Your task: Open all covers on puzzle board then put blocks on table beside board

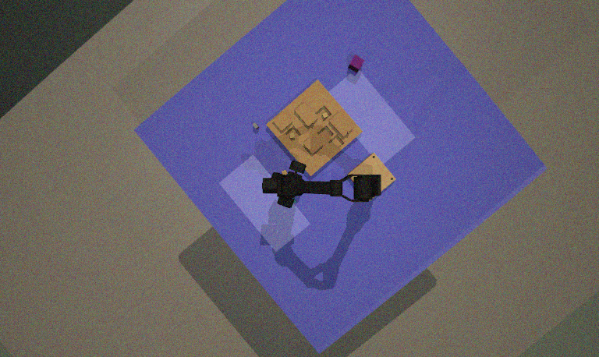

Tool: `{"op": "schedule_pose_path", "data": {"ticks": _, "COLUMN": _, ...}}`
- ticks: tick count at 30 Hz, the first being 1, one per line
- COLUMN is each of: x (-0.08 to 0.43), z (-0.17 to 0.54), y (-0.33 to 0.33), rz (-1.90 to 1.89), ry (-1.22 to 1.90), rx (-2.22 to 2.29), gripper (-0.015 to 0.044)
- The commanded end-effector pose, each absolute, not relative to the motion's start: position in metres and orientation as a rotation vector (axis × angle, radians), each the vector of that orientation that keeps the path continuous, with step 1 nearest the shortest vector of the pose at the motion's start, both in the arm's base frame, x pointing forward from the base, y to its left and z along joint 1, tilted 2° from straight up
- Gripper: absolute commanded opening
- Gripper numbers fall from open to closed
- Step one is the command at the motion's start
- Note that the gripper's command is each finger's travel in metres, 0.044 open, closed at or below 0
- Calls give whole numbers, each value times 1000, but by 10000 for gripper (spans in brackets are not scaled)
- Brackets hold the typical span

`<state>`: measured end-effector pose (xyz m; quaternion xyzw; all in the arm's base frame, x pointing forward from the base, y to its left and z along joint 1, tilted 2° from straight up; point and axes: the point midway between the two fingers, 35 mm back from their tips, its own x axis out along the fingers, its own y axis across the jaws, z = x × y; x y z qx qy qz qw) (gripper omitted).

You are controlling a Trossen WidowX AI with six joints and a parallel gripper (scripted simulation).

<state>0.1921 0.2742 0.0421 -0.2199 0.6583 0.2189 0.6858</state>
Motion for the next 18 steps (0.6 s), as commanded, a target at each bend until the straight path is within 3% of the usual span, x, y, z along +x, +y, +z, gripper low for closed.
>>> {"op": "schedule_pose_path", "data": {"ticks": 1, "x": 192, "z": 34, "y": 272, "rz": 485, "ry": 1475, "rx": -500, "gripper": 80}}
{"op": "schedule_pose_path", "data": {"ticks": 9, "x": 191, "z": 25, "y": 271, "rz": 485, "ry": 1475, "rx": -500, "gripper": 80}}
{"op": "schedule_pose_path", "data": {"ticks": 18, "x": 191, "z": 29, "y": 272, "rz": 488, "ry": 1477, "rx": -493, "gripper": 316}}
